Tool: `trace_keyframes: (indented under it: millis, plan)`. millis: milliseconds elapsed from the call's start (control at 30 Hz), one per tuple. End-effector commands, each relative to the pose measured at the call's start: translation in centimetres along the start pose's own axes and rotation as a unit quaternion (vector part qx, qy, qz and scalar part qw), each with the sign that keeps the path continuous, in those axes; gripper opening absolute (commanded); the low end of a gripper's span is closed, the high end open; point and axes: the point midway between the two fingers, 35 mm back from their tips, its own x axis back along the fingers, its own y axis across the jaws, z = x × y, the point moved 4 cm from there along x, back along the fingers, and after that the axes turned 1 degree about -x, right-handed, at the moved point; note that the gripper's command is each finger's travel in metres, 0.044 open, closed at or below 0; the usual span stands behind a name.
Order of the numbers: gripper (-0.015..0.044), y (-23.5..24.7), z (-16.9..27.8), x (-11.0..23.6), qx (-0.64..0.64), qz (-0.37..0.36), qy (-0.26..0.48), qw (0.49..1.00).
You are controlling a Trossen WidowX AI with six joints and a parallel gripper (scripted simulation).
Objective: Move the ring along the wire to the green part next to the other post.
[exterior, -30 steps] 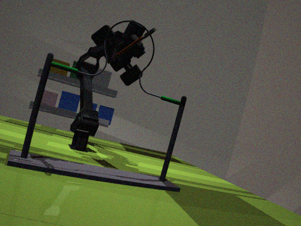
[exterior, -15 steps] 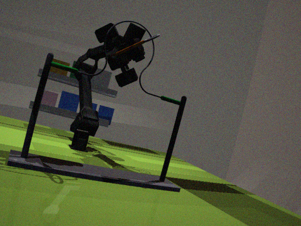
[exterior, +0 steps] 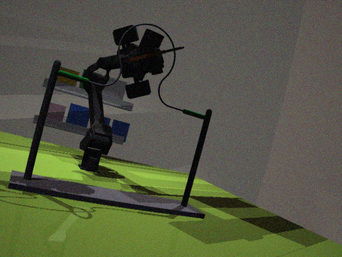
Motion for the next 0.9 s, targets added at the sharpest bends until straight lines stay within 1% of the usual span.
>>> trace_keyframes:
  millis: [0,867]
  plan:
    - [-0.015,-0.36,0.11,0.22,0.017,0.018,-0.005,1.0]
    - [-0.015,-0.96,0.14,0.14,0.164,0.113,-0.024,0.98]
